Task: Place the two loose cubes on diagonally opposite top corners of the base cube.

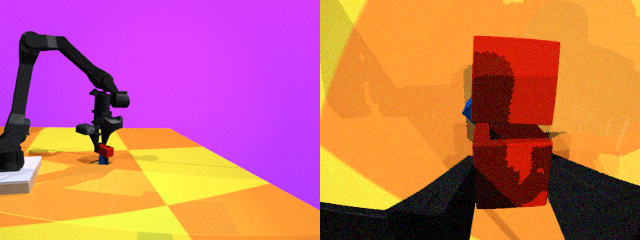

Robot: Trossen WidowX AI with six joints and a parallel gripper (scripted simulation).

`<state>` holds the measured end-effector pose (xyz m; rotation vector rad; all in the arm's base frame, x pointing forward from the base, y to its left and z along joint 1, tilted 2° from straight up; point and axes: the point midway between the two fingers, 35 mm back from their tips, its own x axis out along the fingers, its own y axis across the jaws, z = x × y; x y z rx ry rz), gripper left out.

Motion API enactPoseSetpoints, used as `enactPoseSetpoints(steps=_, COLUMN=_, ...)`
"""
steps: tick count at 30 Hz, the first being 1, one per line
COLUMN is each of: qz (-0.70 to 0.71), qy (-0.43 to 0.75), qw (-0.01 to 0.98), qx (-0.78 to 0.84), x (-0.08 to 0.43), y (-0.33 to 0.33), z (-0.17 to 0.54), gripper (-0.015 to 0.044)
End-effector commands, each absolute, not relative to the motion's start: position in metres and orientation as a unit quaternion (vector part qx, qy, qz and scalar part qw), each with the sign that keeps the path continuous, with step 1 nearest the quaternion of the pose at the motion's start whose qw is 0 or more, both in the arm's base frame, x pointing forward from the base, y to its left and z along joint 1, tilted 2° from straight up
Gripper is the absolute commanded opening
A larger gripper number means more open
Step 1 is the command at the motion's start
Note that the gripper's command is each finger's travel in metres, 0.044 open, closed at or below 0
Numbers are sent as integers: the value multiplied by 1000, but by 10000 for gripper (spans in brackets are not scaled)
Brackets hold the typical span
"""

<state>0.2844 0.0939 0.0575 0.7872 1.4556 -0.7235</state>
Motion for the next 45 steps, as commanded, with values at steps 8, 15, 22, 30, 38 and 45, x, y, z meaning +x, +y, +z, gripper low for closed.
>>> enactPoseSetpoints(steps=8, qz=-314, qy=632, qw=621, qx=340, x=285, y=93, z=57, gripper=131)
enactPoseSetpoints(steps=15, qz=-314, qy=632, qw=621, qx=340, x=285, y=93, z=57, gripper=205)
enactPoseSetpoints(steps=22, qz=-314, qy=633, qw=619, qx=342, x=284, y=93, z=71, gripper=205)
enactPoseSetpoints(steps=30, qz=-314, qy=633, qw=619, qx=342, x=284, y=93, z=88, gripper=205)
enactPoseSetpoints(steps=38, qz=-315, qy=633, qw=619, qx=342, x=284, y=92, z=104, gripper=205)
enactPoseSetpoints(steps=45, qz=-315, qy=633, qw=619, qx=342, x=284, y=92, z=117, gripper=205)
